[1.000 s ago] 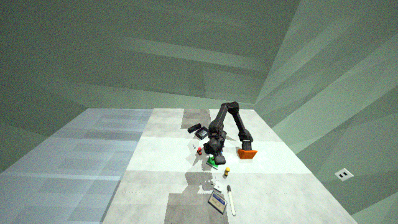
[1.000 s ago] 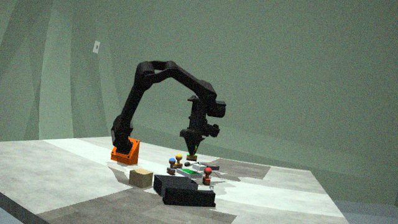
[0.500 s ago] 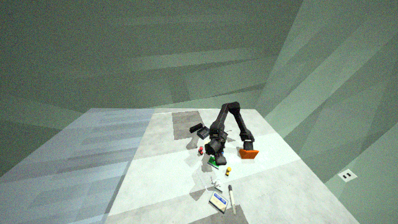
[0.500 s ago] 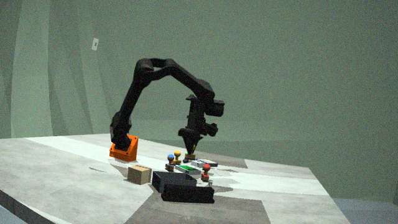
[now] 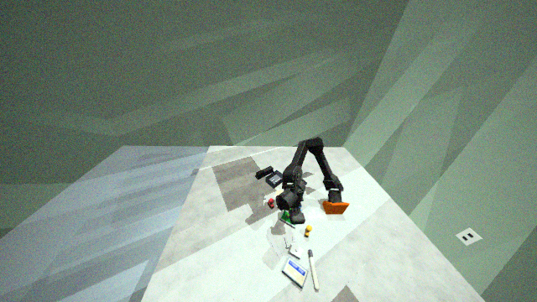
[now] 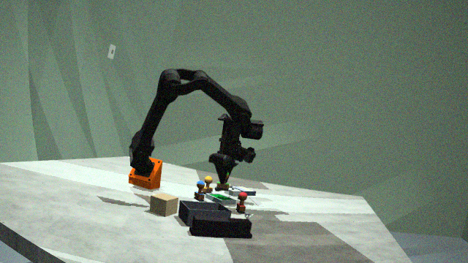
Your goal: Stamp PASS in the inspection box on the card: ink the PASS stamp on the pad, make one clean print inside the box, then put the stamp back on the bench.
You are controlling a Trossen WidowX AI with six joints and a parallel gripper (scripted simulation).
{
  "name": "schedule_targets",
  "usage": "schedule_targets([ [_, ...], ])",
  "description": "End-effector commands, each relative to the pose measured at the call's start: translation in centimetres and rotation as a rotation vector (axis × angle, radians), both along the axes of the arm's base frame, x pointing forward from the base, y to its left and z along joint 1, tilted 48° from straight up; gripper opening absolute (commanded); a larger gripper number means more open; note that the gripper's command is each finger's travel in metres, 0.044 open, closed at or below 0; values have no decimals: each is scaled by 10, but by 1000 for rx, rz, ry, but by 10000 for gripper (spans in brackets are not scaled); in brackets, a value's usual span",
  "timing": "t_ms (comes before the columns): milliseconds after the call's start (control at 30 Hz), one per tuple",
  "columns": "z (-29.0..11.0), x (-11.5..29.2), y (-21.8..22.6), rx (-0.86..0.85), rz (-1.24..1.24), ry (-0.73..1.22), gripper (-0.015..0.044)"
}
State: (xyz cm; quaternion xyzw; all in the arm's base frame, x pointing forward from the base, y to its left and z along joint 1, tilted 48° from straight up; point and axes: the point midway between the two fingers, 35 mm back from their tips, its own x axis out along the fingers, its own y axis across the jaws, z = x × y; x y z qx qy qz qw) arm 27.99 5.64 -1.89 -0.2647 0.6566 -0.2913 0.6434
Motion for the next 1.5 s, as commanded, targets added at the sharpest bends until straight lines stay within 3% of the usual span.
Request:
schedule_targets([
  [0,-2,-1,-3,-5,5,4,0],
  [1467,-16,-3,-20,-7,3,0,0],
])
